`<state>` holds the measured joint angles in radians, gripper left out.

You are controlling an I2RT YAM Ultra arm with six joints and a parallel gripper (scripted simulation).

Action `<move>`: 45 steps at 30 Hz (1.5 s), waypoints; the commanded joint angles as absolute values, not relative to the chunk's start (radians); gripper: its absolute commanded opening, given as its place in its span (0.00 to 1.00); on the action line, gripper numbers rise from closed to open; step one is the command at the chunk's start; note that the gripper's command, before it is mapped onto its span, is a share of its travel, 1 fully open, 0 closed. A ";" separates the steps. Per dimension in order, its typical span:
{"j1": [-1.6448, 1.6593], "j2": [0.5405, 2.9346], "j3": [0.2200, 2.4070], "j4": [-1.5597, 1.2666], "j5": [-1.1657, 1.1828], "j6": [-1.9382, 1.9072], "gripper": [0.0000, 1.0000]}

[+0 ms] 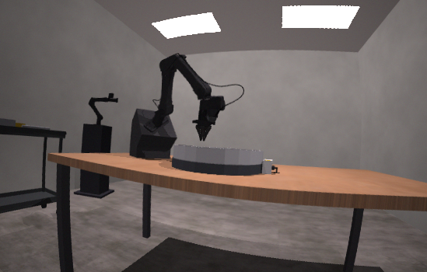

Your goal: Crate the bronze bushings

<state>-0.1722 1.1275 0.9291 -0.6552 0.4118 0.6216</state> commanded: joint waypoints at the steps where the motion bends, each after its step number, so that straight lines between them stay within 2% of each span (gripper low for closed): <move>1: -0.158 1.098 0.959 -0.655 0.416 0.626 0.15; 13: -0.217 1.185 0.904 -0.548 0.379 0.583 0.15; 45: -0.201 1.157 0.928 -0.546 0.384 0.586 0.15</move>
<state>-0.2115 1.1778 0.9012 -0.5625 0.3862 0.5915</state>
